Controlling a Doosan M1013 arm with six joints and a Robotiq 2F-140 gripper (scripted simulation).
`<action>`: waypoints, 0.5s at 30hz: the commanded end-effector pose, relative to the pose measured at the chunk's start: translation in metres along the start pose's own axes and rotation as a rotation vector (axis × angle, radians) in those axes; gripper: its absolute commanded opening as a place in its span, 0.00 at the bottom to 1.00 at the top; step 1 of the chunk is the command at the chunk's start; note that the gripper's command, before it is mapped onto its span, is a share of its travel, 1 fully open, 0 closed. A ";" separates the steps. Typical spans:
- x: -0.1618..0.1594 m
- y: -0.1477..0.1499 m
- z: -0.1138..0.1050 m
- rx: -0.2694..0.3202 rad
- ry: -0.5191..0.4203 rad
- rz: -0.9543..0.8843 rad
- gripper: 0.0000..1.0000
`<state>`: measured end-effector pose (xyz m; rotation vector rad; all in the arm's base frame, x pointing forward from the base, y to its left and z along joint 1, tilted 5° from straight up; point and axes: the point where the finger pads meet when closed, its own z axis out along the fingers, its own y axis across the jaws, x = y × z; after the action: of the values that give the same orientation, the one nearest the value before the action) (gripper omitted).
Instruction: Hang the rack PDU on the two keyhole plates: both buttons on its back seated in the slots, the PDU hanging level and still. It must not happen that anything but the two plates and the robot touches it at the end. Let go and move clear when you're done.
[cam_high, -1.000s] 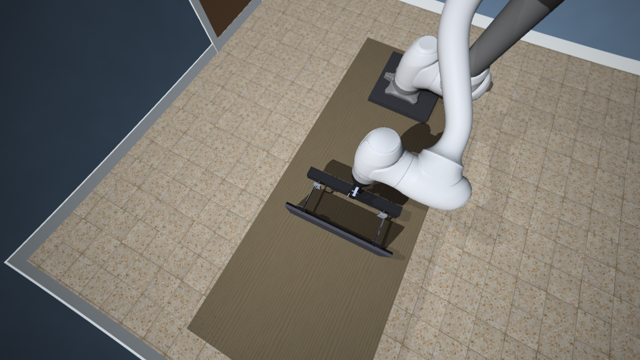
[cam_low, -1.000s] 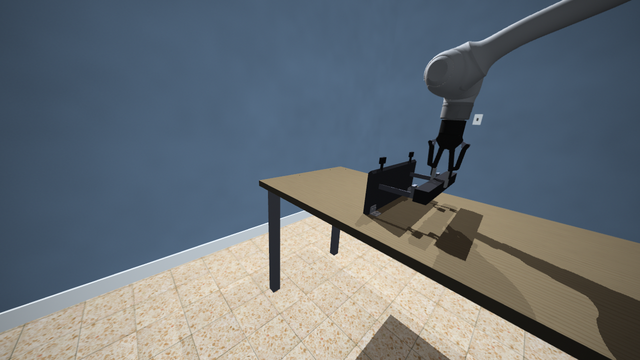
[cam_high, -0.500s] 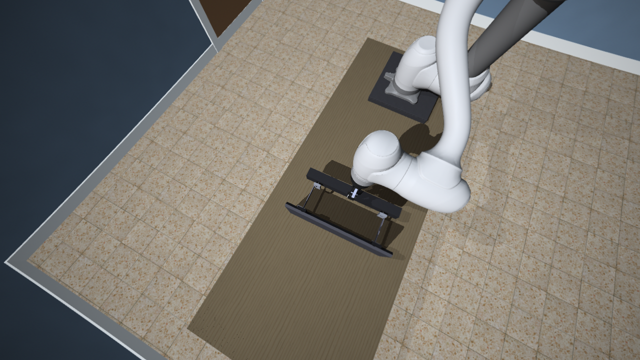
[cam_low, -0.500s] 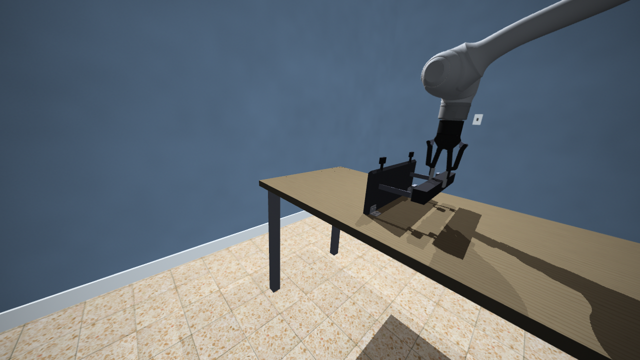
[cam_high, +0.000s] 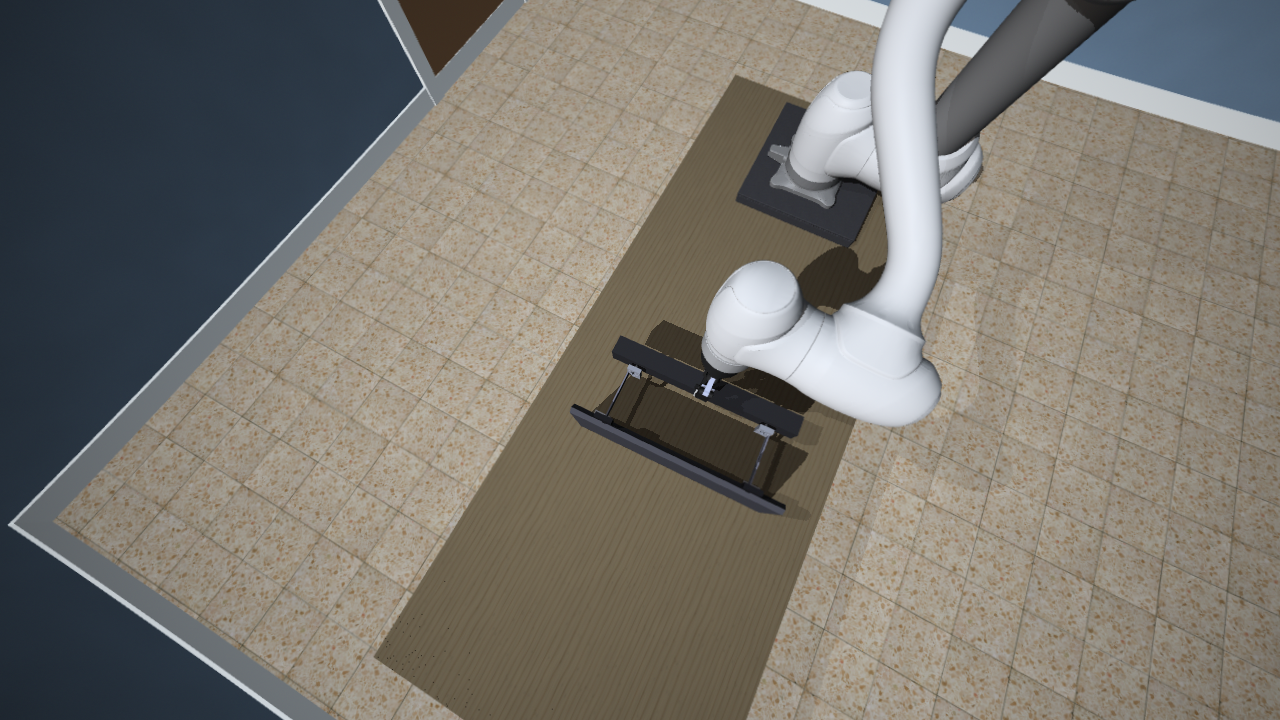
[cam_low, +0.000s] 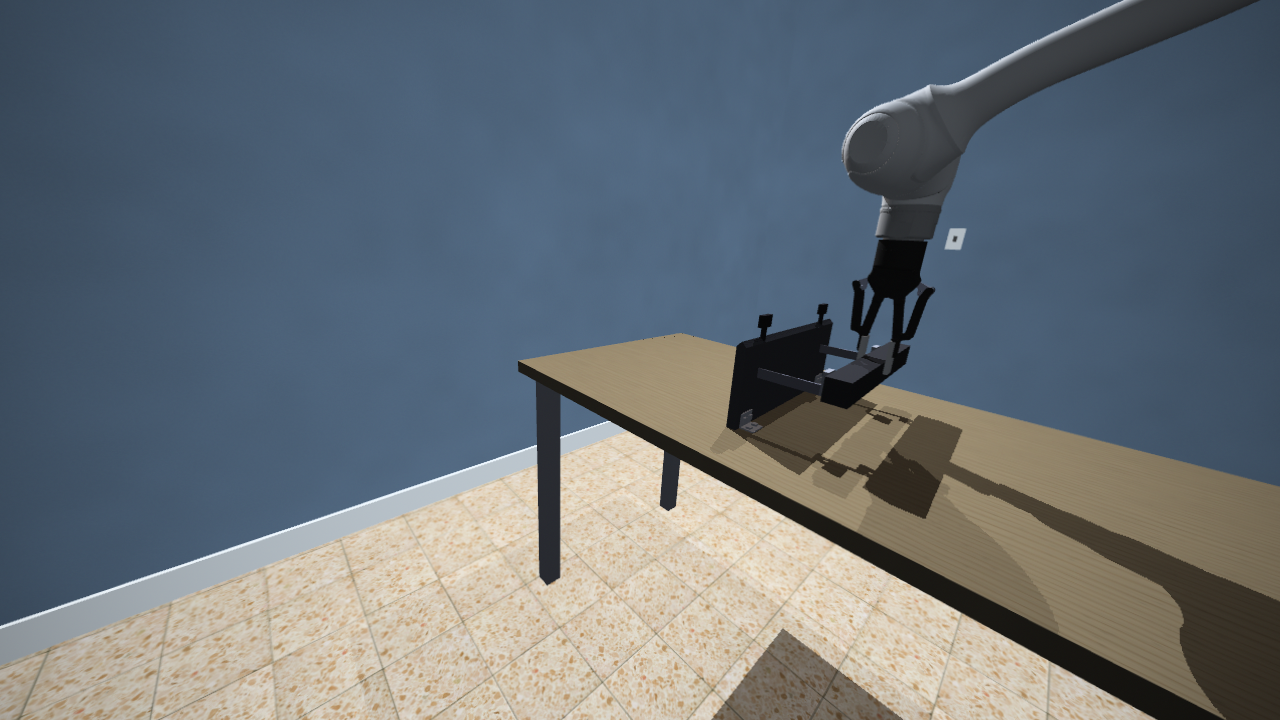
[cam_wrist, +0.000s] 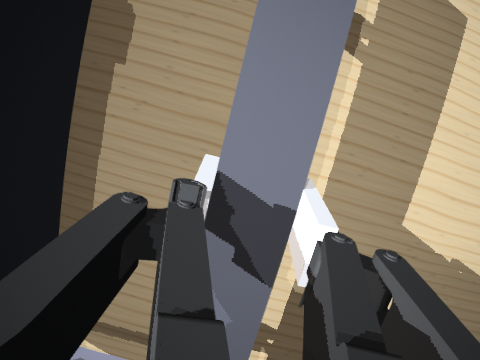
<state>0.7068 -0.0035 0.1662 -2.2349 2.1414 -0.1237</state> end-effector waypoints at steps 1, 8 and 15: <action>0.000 -0.004 0.000 0.003 -0.003 0.003 0.00; -0.001 -0.004 0.000 0.003 -0.003 0.003 0.00; -0.001 0.007 0.001 0.003 -0.003 0.003 0.00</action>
<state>0.7049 -0.0034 0.1649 -2.2345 2.1409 -0.1246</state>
